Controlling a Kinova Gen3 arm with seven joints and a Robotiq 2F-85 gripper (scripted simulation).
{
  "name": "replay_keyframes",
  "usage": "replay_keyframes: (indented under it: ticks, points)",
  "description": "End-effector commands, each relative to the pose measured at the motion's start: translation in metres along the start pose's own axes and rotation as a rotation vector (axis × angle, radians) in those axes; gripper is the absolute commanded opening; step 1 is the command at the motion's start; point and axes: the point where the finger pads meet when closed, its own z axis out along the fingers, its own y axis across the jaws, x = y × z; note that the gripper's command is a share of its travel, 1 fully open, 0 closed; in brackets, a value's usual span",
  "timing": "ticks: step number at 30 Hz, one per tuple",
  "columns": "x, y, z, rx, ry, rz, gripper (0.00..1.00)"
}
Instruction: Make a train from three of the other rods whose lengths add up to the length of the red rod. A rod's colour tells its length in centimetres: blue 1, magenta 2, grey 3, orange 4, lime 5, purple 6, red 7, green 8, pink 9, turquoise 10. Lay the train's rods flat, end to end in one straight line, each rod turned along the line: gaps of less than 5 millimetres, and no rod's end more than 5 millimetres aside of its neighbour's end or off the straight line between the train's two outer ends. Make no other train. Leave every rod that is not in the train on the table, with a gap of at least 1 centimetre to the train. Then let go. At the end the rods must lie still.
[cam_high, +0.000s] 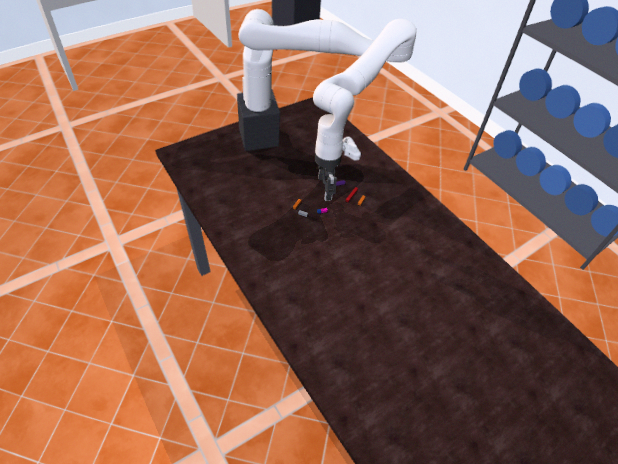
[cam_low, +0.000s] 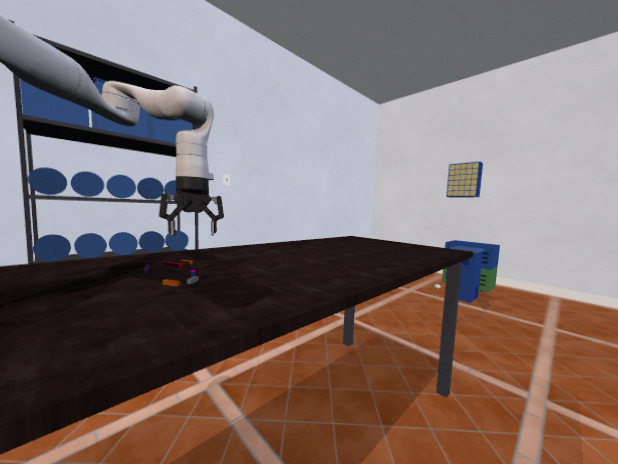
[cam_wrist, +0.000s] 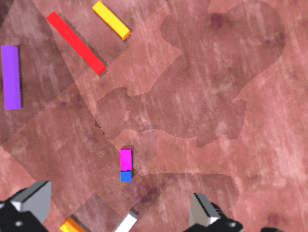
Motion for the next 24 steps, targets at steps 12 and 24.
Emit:
replay_keyframes:
  ticks: [12, 24]
  points:
    - [-0.011, -0.004, 0.002, 0.000, 0.009, 0.306, 1.00]
    - [-0.024, -0.009, 0.006, 0.000, 0.011, 0.669, 1.00]
